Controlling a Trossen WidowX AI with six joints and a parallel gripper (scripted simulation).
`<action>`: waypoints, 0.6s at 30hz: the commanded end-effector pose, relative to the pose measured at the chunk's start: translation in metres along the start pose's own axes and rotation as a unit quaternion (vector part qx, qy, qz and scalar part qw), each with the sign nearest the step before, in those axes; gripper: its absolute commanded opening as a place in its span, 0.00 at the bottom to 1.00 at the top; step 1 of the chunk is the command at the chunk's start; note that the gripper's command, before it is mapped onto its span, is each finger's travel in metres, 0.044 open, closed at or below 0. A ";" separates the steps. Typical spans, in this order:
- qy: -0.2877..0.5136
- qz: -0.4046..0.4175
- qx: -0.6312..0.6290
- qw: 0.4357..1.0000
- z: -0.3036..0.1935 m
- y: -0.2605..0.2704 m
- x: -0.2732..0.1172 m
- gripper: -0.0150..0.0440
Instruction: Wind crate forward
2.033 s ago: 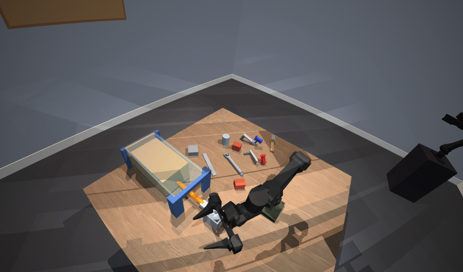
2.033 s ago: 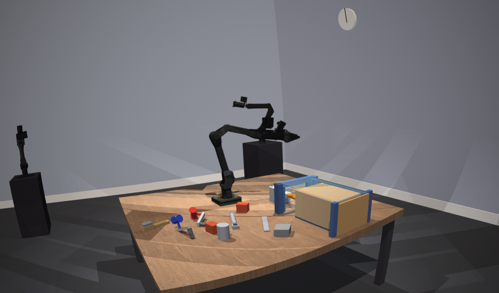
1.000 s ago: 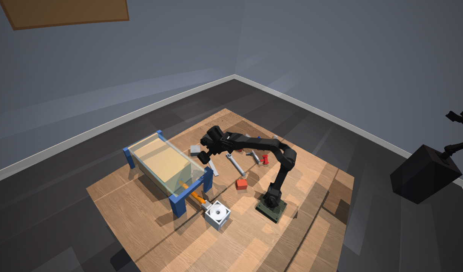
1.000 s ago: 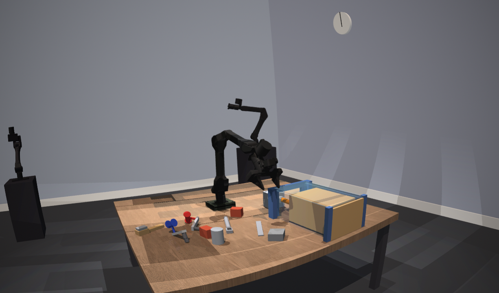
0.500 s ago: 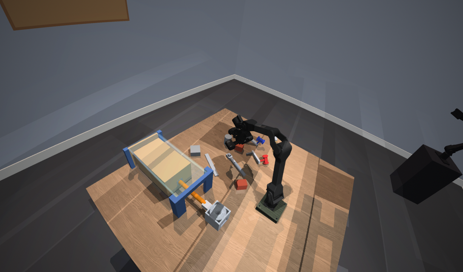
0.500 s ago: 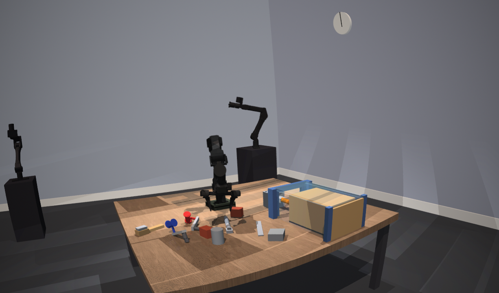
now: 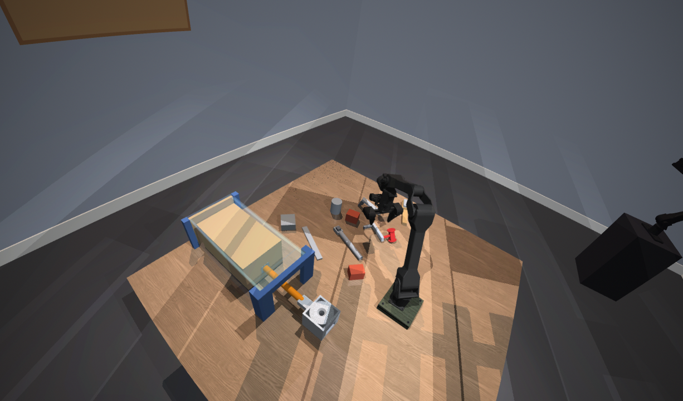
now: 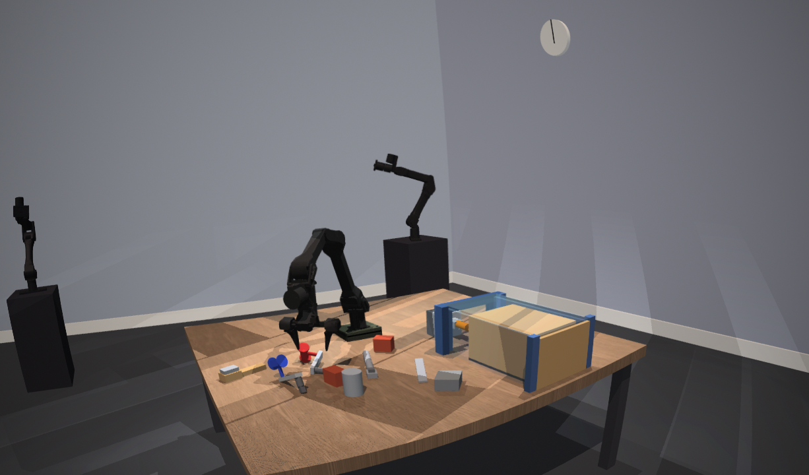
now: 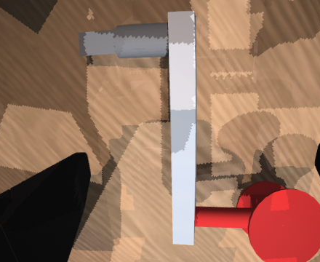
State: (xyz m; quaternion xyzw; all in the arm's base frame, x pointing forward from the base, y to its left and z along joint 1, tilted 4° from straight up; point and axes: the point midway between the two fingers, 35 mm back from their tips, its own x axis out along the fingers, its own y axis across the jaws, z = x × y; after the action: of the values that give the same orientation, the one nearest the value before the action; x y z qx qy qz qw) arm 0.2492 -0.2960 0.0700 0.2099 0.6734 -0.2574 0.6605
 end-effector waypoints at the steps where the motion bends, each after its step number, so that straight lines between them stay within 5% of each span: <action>1: 0.005 0.004 -0.001 1.000 -0.002 -0.001 0.008 1.00; 18: 0.005 0.004 -0.001 1.000 -0.011 0.005 0.047 1.00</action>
State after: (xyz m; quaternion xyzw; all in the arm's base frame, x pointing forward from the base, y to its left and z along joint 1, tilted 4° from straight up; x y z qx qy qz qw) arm 0.2414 -0.2887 0.0266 0.2134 0.6771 -0.2550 0.6565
